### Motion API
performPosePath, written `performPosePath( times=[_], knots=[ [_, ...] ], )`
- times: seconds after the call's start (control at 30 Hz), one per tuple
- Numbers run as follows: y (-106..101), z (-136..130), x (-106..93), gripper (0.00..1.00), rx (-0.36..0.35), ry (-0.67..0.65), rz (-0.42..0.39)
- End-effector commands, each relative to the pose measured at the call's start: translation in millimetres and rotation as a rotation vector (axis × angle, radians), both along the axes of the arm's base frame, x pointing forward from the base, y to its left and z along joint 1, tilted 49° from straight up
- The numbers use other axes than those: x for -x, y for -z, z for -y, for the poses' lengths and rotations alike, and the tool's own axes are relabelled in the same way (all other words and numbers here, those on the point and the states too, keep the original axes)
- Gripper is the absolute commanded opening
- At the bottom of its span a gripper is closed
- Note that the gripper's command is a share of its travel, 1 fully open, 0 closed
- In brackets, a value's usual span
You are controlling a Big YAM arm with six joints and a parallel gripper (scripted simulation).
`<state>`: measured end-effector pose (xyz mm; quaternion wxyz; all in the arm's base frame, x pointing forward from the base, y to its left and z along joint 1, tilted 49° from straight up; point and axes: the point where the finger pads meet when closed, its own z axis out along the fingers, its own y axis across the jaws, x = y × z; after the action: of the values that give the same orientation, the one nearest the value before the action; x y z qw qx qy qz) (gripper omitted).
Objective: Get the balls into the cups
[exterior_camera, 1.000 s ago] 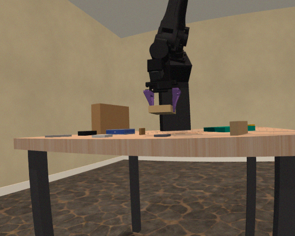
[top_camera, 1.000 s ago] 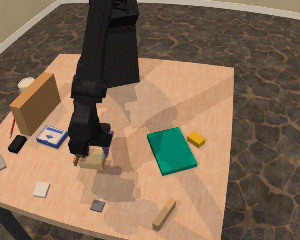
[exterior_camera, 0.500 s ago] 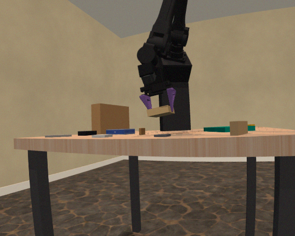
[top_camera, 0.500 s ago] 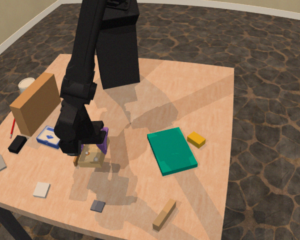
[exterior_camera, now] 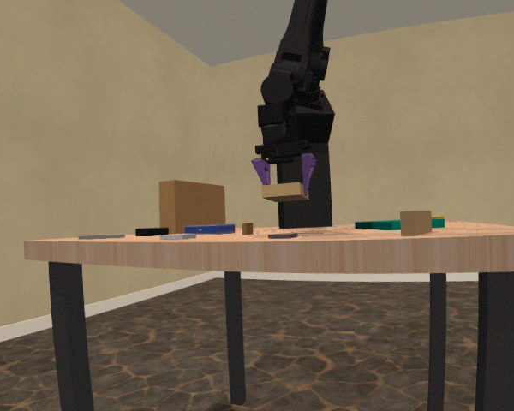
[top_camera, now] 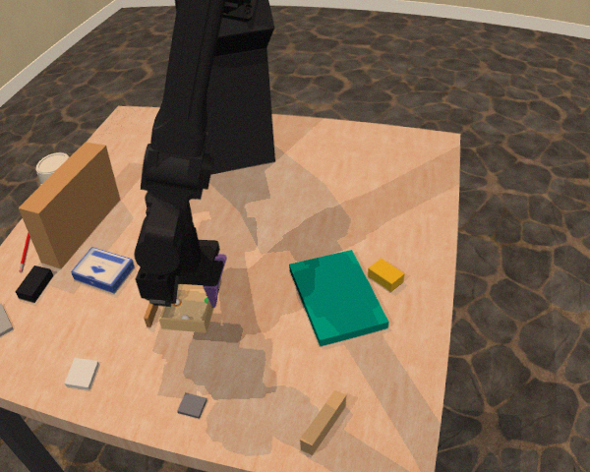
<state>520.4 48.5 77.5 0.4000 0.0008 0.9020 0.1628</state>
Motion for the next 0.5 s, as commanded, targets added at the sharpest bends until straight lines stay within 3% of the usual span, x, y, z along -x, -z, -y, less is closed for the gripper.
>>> performPosePath(
  times=[0.0,0.17,0.27,0.47],
  knots=[
    [-8,13,-0.6,0.70,-0.013,0.009,0.029],
    [-17,13,-3.3,0.70,-0.012,-0.014,0.003],
    [-18,-1,-2.6,0.70,0.007,-0.032,-0.022],
    [-13,-1,2.0,0.70,0.025,0.009,-0.062]
  ],
)
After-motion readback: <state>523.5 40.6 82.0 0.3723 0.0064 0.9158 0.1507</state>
